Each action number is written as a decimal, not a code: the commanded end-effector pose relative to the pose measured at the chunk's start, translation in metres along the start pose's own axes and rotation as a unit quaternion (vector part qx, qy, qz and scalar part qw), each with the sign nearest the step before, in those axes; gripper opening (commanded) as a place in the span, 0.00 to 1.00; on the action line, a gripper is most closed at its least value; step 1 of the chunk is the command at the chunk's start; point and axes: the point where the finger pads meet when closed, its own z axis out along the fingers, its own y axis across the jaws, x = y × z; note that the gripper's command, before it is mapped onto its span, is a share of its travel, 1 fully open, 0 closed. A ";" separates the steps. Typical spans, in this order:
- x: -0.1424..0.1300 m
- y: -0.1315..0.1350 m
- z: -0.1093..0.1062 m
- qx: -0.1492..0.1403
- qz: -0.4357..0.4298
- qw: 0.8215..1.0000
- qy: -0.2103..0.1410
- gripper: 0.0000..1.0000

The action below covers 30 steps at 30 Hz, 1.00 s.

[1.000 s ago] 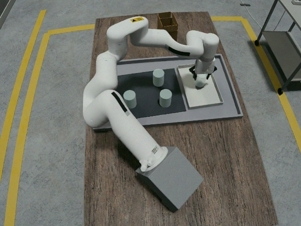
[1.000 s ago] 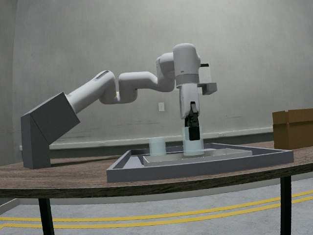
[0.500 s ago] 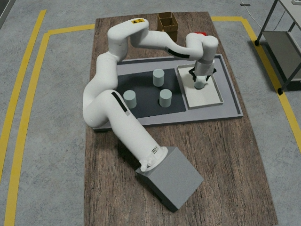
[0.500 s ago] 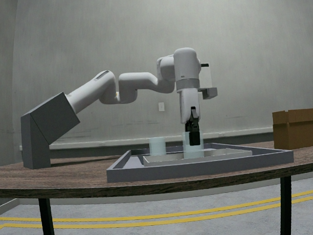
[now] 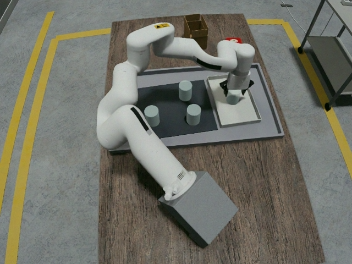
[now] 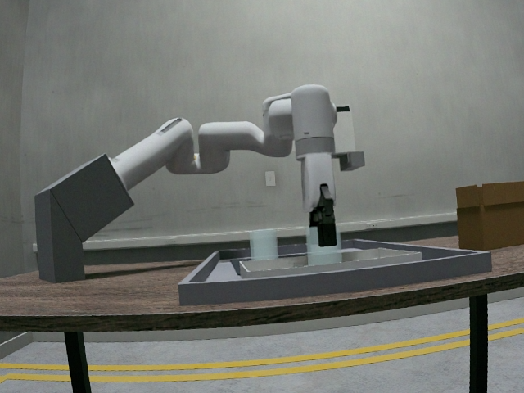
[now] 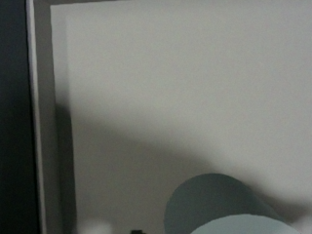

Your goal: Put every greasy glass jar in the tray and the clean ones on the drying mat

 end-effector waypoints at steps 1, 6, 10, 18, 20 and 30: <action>0.001 0.001 -0.002 -0.002 0.000 1.000 0.001 1.00; 0.001 0.001 -0.002 -0.002 0.000 1.000 0.001 1.00; 0.001 0.001 -0.002 -0.002 0.000 1.000 0.001 1.00; 0.001 0.001 -0.014 -0.002 0.000 1.000 0.001 1.00; 0.001 0.001 -0.022 -0.002 0.000 1.000 0.001 1.00; 0.000 0.001 -0.053 -0.002 0.000 1.000 0.001 1.00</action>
